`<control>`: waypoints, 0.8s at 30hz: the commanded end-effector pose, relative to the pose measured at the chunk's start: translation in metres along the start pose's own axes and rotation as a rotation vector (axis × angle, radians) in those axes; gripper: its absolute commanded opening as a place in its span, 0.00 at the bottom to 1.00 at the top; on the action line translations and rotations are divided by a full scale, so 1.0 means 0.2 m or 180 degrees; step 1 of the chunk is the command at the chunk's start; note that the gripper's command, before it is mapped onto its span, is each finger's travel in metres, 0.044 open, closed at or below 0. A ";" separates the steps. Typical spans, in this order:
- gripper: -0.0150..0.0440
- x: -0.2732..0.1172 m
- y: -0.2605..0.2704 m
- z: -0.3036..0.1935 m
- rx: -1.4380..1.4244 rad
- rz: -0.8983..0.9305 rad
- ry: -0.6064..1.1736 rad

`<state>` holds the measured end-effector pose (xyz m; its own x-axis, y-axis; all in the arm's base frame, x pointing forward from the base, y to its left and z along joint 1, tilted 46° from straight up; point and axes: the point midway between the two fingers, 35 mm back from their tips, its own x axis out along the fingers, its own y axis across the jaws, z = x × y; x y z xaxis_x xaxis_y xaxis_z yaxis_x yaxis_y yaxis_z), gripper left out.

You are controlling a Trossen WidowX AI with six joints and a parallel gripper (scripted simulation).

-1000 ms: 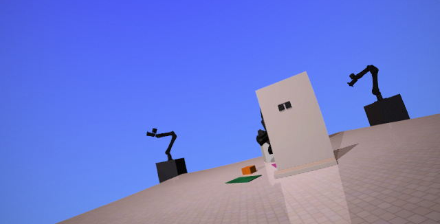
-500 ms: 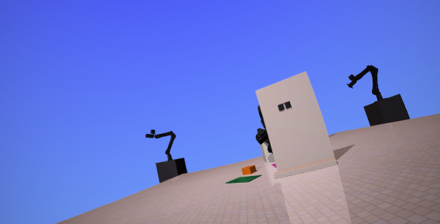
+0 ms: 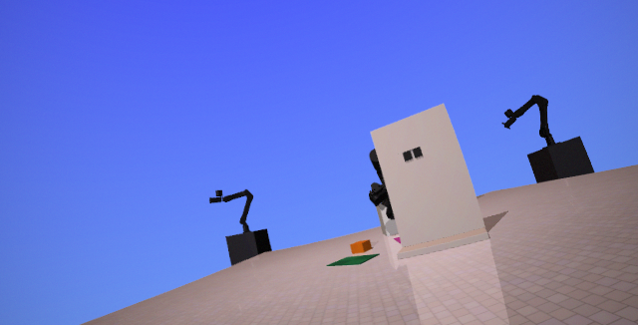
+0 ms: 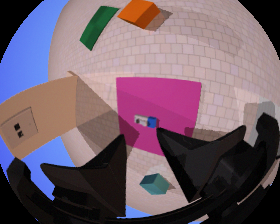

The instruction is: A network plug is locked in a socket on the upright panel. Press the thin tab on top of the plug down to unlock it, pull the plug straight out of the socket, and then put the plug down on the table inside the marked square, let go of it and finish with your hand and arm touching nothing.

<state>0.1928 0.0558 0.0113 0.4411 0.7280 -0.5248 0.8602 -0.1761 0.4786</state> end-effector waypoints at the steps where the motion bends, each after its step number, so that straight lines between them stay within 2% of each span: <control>1: 0.52 -0.02 0.02 0.00 -0.0029 0.0004 0.0000; 24: 0.52 -0.10 0.08 0.02 -0.0028 -0.0014 -0.0024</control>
<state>0.1964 0.0388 0.0227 0.4374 0.7231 -0.5347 0.8633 -0.1711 0.4748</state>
